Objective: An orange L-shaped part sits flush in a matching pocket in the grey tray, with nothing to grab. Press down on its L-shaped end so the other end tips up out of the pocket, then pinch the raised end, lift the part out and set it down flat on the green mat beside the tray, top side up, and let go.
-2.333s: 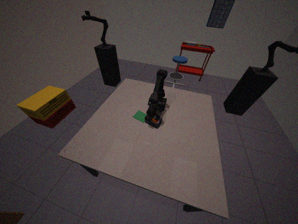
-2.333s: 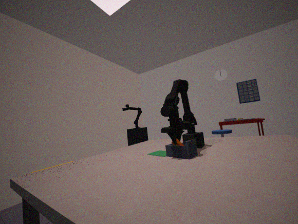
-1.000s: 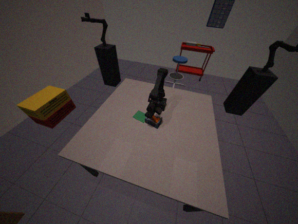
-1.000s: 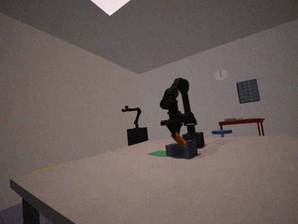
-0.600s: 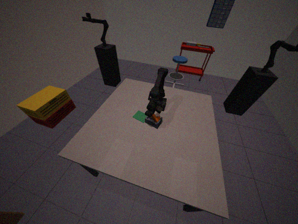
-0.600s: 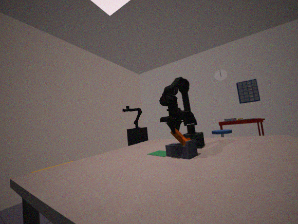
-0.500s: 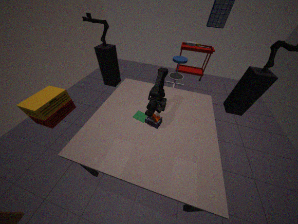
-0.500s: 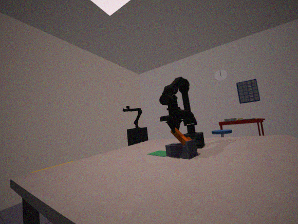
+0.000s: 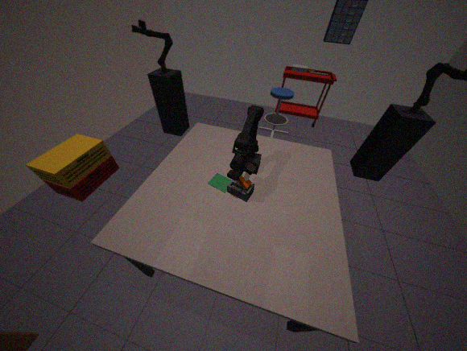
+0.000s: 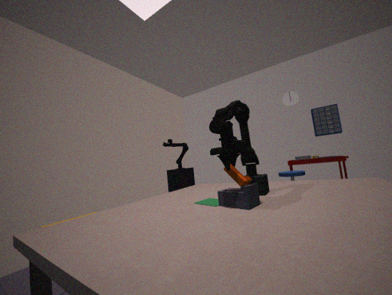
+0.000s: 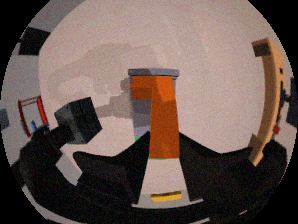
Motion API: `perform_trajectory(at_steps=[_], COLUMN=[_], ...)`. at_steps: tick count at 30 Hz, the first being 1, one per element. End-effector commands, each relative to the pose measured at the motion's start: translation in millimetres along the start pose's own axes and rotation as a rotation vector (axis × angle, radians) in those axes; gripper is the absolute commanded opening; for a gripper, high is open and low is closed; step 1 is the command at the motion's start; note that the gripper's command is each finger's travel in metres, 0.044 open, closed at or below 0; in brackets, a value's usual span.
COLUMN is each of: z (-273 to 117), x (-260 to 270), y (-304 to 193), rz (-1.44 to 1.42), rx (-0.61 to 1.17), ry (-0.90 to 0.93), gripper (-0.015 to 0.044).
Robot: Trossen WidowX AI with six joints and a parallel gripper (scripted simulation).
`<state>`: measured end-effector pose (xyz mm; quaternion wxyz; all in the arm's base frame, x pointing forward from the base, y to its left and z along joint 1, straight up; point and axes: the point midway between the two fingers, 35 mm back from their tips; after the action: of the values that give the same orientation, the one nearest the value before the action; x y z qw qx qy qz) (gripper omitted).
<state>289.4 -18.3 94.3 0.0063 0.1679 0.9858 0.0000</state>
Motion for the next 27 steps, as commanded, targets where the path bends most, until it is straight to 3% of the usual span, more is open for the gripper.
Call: perform_trajectory(at_steps=[1,27], z=[-4.9,-0.9], x=[-1.6,-1.9], y=[1.0,-92.2], rz=[-0.006,-0.006], rx=[-0.006,0.003], ry=[-0.008,-0.008], gripper=[0.0,0.0])
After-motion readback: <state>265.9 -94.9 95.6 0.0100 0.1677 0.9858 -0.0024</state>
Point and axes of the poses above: the point midway between the two fingers, 35 mm back from their tips, its own z axis out along the fingers, its own x axis across the jaws, y = z × x, and after that the axes turned 3 degrees about z, right-handed
